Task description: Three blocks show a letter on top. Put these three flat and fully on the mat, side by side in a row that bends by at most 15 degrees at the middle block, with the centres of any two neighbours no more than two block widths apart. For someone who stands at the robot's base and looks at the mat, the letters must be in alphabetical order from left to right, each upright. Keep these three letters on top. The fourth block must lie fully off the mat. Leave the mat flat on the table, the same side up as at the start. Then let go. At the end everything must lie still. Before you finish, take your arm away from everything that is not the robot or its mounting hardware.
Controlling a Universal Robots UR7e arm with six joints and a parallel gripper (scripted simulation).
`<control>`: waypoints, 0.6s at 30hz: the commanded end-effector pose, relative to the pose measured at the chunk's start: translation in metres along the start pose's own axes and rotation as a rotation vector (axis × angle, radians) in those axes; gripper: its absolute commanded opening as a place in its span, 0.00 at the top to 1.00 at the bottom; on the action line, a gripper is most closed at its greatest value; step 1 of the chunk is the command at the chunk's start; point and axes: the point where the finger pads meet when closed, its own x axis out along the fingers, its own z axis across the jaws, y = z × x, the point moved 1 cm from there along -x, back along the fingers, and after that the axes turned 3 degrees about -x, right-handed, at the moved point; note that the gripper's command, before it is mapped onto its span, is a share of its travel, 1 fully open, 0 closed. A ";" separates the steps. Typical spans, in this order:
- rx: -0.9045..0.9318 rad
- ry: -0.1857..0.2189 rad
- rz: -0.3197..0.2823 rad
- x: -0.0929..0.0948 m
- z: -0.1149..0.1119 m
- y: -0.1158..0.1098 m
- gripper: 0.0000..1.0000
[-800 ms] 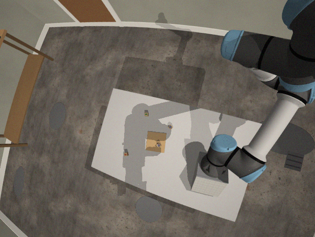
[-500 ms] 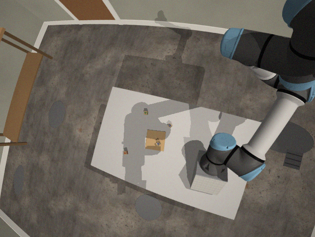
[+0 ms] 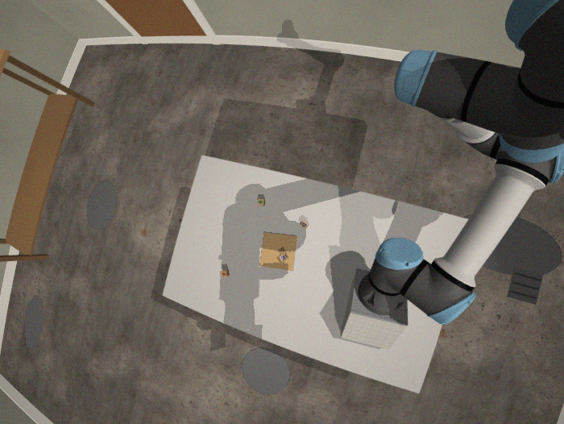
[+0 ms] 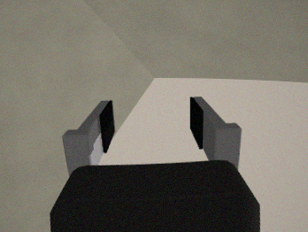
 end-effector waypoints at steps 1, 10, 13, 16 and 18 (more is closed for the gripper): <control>0.009 0.013 -0.005 0.002 -0.006 -0.006 0.00; 0.044 0.069 -0.019 0.009 -0.034 -0.027 0.00; 0.072 0.113 -0.029 0.014 -0.056 -0.042 0.00; 0.108 0.169 -0.041 0.019 -0.085 -0.061 0.00; 0.137 0.213 -0.049 0.021 -0.109 -0.075 0.00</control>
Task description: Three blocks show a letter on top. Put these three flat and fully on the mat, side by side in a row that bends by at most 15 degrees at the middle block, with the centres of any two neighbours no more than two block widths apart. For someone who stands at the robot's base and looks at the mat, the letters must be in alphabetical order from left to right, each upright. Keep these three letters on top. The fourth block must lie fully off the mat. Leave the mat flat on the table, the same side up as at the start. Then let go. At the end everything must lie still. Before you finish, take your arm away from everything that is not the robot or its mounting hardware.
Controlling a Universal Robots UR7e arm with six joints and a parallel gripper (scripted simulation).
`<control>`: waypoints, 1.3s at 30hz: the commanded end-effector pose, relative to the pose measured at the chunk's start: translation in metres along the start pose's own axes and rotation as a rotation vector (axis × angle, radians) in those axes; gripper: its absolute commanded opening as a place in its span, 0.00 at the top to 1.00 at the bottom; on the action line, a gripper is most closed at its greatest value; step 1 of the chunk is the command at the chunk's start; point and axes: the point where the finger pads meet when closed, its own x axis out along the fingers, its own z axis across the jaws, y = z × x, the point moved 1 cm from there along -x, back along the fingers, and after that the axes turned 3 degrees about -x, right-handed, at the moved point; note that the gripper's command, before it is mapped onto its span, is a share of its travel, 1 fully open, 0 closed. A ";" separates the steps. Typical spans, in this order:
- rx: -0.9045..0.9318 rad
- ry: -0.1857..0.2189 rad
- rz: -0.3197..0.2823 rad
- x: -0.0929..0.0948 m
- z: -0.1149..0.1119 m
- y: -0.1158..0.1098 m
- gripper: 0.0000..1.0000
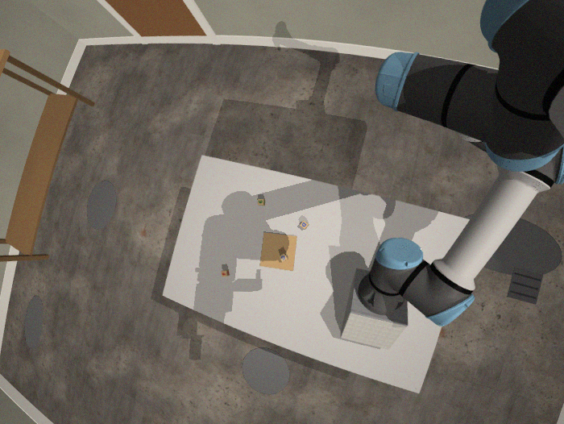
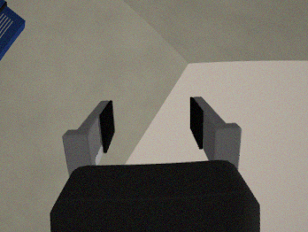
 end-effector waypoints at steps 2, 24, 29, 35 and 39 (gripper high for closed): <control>0.085 0.132 -0.026 0.018 -0.065 -0.047 0.00; 0.347 0.547 -0.063 0.028 -0.299 -0.149 0.00; 0.404 0.637 -0.062 0.021 -0.353 -0.161 0.00; 0.475 0.750 -0.053 0.008 -0.421 -0.171 0.00; 0.525 0.829 -0.043 -0.004 -0.469 -0.175 0.00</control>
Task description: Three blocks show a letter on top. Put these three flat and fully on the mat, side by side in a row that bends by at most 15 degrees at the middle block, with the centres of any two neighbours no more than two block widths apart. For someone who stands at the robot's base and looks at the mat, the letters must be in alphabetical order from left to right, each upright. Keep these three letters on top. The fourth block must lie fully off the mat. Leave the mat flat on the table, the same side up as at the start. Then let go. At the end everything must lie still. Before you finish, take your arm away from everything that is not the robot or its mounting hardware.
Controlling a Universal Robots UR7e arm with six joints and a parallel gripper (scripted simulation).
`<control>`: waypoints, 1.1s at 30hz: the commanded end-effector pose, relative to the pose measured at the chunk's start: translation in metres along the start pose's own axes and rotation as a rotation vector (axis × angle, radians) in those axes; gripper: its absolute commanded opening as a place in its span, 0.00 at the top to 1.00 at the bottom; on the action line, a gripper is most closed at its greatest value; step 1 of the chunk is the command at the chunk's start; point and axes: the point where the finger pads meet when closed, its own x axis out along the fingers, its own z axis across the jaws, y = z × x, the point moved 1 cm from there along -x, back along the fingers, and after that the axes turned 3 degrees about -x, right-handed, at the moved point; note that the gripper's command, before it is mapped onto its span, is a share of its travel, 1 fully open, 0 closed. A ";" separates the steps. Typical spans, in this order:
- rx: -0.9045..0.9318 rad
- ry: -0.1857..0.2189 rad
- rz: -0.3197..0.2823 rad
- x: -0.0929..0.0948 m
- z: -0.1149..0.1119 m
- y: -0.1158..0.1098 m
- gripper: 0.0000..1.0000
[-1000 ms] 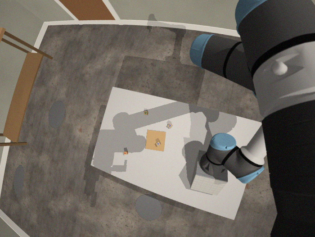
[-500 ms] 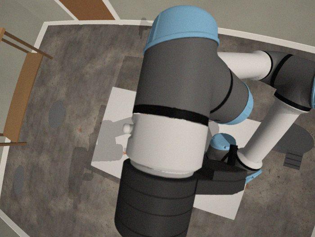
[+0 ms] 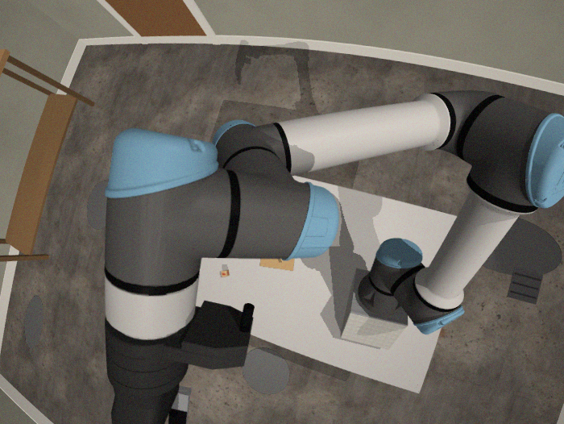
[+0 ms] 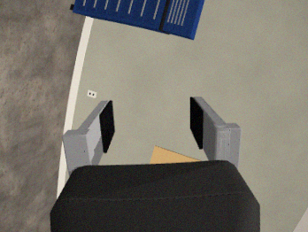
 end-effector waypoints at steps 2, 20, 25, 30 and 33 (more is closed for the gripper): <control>0.074 0.144 0.009 0.035 -0.063 -0.041 0.00; 0.235 0.482 0.080 0.105 -0.238 -0.108 0.00; 0.281 0.595 0.116 0.122 -0.302 -0.120 0.00; 0.318 0.694 0.155 0.135 -0.360 -0.126 0.00; 0.338 0.756 0.182 0.142 -0.396 -0.128 0.00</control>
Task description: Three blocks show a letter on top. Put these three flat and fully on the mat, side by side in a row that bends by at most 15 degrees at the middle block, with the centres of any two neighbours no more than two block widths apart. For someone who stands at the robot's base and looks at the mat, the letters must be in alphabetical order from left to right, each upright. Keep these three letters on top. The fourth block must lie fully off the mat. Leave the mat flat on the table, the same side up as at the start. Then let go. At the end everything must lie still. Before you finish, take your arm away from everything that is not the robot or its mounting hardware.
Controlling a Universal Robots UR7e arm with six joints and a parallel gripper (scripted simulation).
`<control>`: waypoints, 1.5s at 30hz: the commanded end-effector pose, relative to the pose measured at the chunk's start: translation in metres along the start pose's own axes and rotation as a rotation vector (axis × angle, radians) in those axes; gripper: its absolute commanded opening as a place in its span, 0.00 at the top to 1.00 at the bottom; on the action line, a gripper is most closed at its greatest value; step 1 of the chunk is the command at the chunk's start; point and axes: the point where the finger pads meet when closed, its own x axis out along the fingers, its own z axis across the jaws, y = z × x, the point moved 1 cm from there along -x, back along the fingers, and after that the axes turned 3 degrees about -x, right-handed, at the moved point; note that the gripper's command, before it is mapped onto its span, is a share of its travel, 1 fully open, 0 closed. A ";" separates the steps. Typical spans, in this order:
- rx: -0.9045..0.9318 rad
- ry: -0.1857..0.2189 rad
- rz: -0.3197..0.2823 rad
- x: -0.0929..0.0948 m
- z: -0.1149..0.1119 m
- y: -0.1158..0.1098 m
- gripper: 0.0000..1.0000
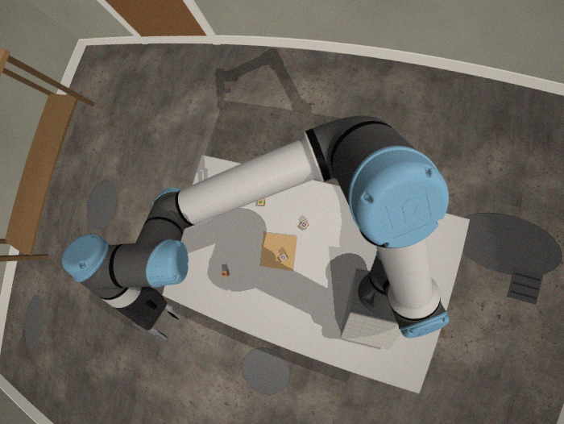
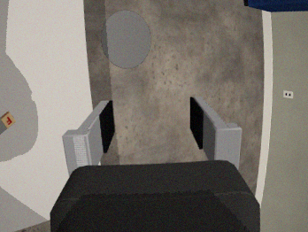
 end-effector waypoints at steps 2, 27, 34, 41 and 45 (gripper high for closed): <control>0.039 0.149 0.047 0.056 -0.052 -0.031 0.00; 0.078 0.566 0.247 0.222 -0.224 -0.075 0.00; 0.073 0.616 0.276 0.242 -0.246 -0.076 0.00; 0.071 0.628 0.282 0.246 -0.251 -0.076 0.00; 0.070 0.629 0.283 0.246 -0.251 -0.075 0.00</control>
